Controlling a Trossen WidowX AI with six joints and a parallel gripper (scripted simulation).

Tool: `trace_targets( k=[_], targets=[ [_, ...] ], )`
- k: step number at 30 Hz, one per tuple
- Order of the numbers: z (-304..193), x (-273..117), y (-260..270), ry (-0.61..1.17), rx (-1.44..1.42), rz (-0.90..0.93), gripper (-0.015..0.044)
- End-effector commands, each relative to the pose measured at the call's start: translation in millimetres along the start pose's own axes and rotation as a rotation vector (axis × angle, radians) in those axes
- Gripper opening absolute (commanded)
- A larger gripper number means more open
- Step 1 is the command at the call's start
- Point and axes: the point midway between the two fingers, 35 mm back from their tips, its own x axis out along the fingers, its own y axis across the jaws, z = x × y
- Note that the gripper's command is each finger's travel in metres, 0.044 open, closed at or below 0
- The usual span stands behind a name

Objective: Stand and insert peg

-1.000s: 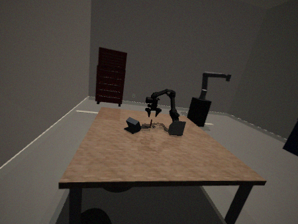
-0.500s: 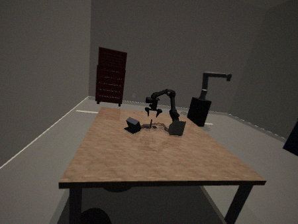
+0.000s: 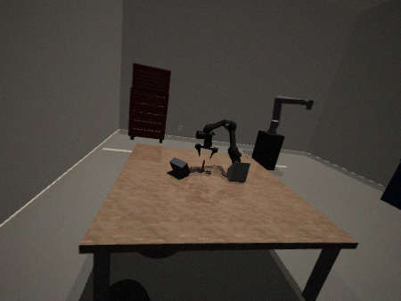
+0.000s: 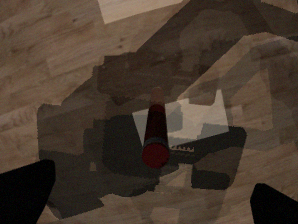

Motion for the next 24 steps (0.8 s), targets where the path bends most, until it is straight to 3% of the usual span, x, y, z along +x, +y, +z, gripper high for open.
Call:
trace_targets(
  k=[1, 24],
  targets=[
    [0.6, 0.7, 0.6, -0.003, 0.102, 0.004, 0.0440],
    [0.8, 4.4, 0.5, -0.003, 0.688, 0.005, 0.0440]
  ],
)
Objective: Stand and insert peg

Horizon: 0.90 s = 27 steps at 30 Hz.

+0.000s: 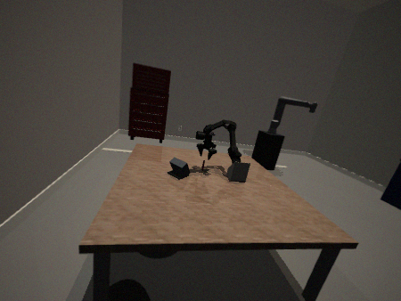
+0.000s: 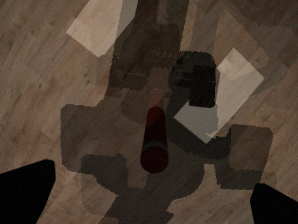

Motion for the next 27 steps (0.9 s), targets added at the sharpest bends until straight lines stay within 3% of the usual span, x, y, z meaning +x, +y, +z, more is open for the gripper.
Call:
trace_targets(
  k=[1, 27],
  targets=[
    [0, 1, 1, -0.001, 0.098, 0.005, 0.0440],
    [-2, 31, 1, 0.001, 0.115, 0.003, 0.0440]
  ],
)
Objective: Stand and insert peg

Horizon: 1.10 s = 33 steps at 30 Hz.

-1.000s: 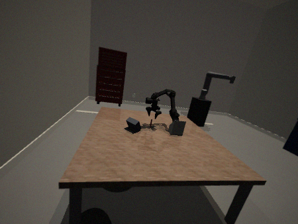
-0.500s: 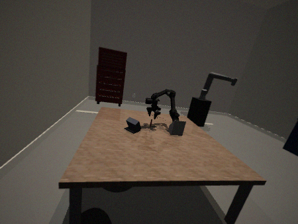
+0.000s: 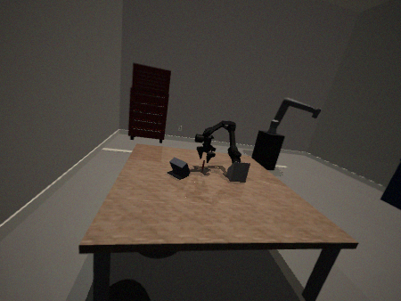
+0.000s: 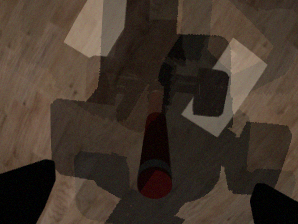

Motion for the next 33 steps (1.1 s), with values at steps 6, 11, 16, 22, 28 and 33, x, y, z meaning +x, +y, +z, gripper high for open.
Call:
trace_targets(
  k=[6, 11, 16, 22, 28, 33],
  targets=[
    [1, 15, 1, -0.003, -0.004, 0.005, 0.0440],
    [1, 23, 1, -0.003, -0.004, 0.006, 0.0440],
    [2, 31, 1, -0.004, -0.004, 0.008, 0.0440],
    [3, 38, 1, -0.005, -0.004, 0.010, 0.0440],
    [2, 35, 1, -0.002, 0.000, 0.005, 0.0282],
    [2, 35, 1, -0.002, 0.000, 0.005, 0.0151]
  ],
)
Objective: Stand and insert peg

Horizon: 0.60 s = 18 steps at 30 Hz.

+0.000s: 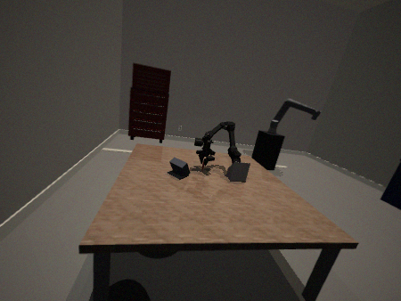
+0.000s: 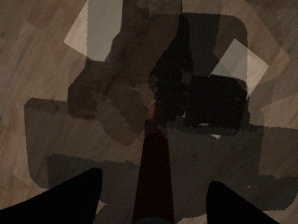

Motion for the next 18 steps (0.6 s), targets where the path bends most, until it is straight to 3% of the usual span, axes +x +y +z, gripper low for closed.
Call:
trace_targets(
  k=[1, 4, 11, 18],
  targets=[
    [0, 0, 0, -0.001, 0.003, 0.000, 0.0125],
    [0, 0, 0, -0.001, 0.003, 0.000, 0.0046],
    [0, 0, 0, -0.001, 0.003, 0.000, 0.0000],
    [-2, -13, 0, 0.001, 0.002, -0.003, 0.0000]
  ],
)
